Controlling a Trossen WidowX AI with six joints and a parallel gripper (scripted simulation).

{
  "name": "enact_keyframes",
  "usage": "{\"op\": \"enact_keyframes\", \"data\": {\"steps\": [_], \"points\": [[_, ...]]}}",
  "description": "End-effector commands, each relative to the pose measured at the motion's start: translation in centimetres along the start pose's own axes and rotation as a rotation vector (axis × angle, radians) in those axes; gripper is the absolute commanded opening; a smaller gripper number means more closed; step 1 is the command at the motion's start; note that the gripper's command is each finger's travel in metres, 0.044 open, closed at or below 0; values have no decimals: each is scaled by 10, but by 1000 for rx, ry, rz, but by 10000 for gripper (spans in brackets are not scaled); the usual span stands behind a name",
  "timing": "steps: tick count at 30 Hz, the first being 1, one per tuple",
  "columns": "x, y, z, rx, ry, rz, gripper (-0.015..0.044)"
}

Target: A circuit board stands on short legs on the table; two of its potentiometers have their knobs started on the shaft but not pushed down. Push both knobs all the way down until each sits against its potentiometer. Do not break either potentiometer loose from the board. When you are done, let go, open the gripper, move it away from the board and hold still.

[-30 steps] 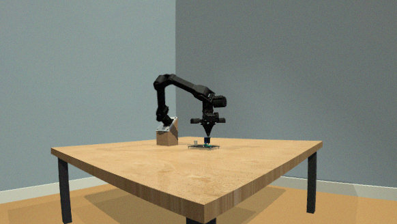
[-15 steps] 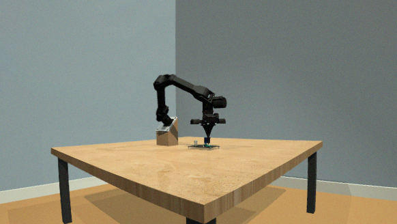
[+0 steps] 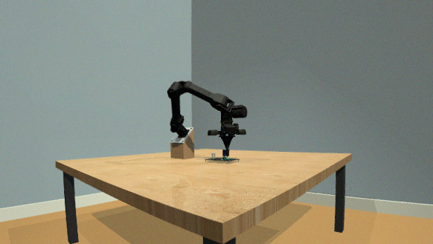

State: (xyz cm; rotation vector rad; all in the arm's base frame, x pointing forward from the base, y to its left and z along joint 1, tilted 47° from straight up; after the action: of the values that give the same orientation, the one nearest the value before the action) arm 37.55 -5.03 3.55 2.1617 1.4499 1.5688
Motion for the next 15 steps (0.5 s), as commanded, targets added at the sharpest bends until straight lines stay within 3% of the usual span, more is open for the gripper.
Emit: {"op": "enact_keyframes", "data": {"steps": [1,15], "points": [[0,0,0,2,-1,-4,0],[-3,0,0,2,-1,-4,0]]}}
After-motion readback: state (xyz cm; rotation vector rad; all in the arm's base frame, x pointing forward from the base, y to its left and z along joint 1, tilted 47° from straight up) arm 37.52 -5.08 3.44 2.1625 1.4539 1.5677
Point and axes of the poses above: the point midway between the two fingers, 35 mm back from their tips, its own x axis back along the fingers, its own z axis across the jaws, y = z × x, the point moved 4 cm from there along x, back along the fingers, and after that the axes turned 13 degrees about -x, right-handed, at the moved point
